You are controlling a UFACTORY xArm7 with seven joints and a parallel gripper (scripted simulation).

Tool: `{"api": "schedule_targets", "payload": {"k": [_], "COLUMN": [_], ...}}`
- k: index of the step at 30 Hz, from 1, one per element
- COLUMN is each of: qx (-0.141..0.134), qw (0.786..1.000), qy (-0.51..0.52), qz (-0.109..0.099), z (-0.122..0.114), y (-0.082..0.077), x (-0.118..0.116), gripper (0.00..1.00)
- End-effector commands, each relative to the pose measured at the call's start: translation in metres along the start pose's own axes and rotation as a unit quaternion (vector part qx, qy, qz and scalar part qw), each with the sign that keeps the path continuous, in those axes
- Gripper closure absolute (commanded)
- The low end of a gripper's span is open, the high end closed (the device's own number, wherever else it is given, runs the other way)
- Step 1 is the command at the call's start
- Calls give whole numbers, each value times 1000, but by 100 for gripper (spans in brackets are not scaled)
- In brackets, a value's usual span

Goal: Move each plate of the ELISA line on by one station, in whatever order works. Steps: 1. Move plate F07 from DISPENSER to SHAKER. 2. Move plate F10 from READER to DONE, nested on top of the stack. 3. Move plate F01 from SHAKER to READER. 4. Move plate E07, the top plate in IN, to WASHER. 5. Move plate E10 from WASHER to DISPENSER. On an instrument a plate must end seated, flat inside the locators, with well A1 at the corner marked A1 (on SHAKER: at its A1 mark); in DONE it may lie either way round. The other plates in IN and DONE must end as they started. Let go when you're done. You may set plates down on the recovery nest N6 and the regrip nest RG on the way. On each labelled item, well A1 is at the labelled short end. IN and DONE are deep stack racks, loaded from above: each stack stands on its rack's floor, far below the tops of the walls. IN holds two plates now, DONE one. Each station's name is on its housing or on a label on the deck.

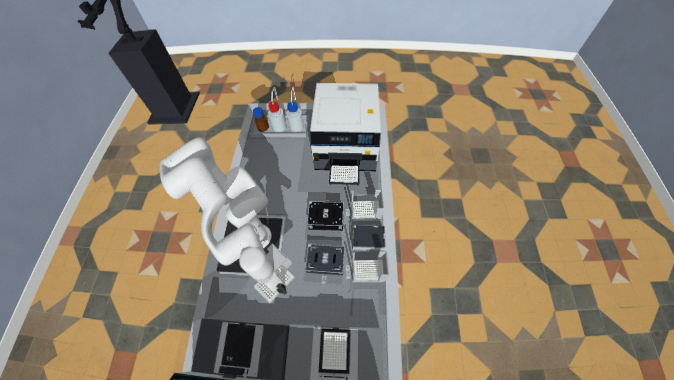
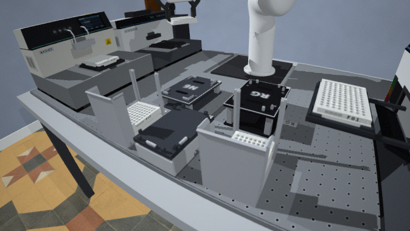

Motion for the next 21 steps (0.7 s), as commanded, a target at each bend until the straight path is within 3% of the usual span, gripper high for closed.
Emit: {"api": "schedule_targets", "payload": {"k": [1, 21], "qx": [-1, -1], "qw": [1000, 997], "qy": [21, 76], "qz": [-2, -2], "z": [10, 59], "y": [-1, -1], "x": [6, 30], "gripper": [100, 100]}}
Point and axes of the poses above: the point where the finger pads meet when closed, its own y axis out along the fingers, its own x axis across the jaws, z = x × y, the point moved 3 cm from there along -y, back along the fingers, and after that the axes turned 3 degrees about y, right-handed, at the moved point
